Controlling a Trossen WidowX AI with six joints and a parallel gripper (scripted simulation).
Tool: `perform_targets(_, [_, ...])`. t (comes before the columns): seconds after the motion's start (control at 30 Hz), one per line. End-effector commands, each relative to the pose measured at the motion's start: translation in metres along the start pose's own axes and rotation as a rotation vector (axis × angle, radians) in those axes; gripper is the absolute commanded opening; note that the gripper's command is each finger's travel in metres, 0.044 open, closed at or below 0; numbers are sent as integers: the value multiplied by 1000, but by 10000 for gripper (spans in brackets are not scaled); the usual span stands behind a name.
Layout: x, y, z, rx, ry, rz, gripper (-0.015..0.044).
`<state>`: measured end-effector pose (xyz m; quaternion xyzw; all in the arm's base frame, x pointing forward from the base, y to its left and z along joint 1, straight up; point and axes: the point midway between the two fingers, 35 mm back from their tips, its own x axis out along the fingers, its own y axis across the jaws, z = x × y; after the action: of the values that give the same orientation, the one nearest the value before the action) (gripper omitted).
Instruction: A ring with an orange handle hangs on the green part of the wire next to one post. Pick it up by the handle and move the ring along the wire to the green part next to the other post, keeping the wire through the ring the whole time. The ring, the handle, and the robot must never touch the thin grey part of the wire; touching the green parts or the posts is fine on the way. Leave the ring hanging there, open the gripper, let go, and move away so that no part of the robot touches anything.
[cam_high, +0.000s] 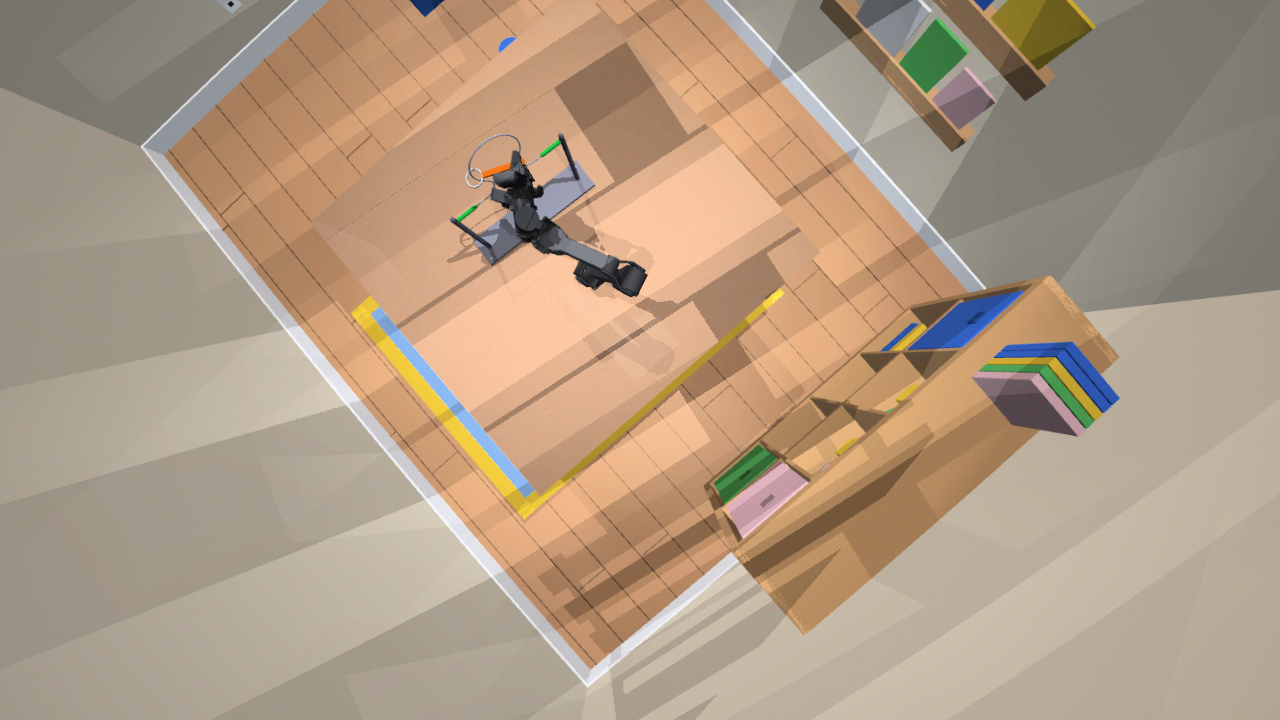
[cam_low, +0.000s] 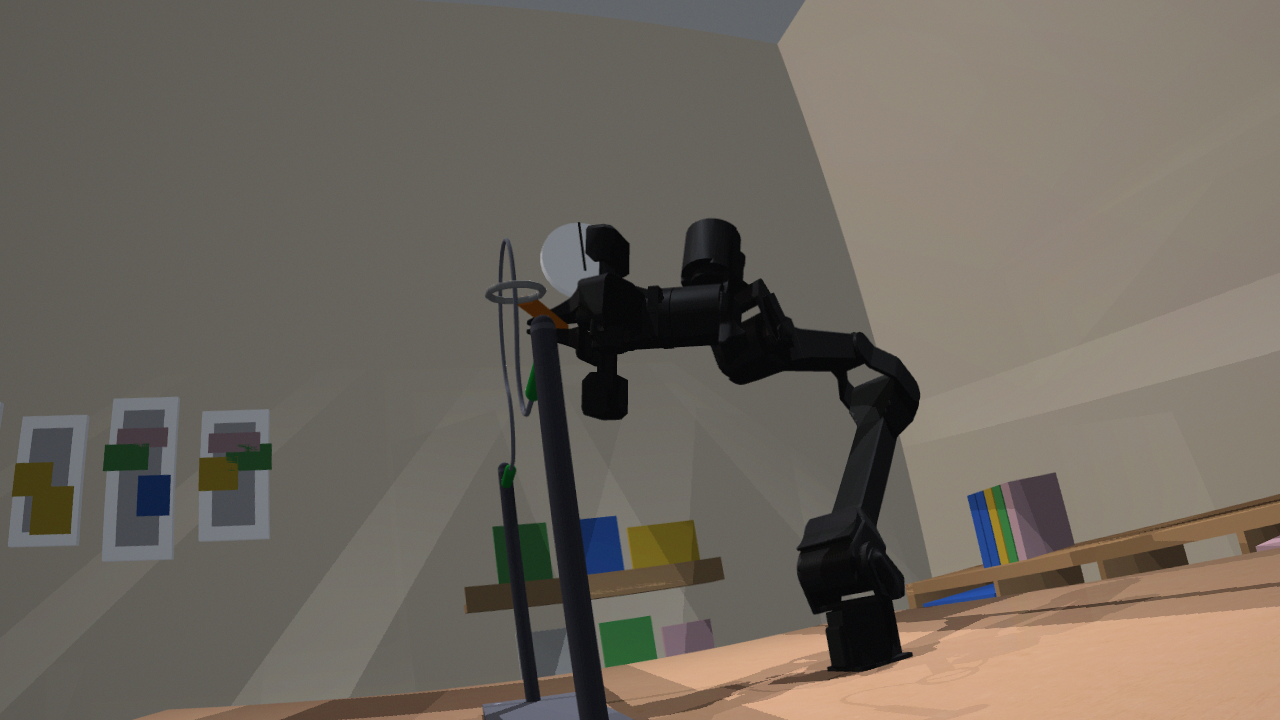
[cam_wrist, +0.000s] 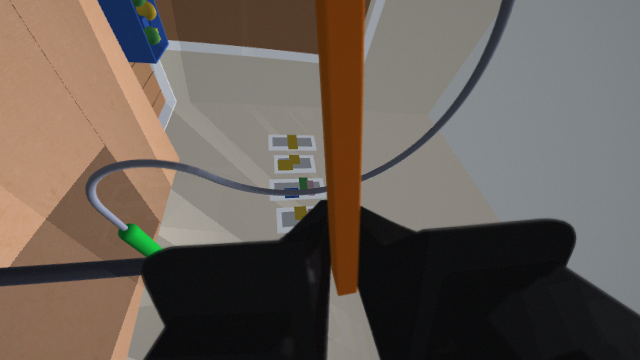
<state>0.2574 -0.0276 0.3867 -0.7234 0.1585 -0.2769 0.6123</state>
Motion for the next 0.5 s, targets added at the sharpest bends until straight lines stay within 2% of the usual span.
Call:
perform_targets(0.0, [0,1,0,-45,-5,-22,-150])
perform_targets(0.47, [0,-5,1,-194,-24,-119,-150])
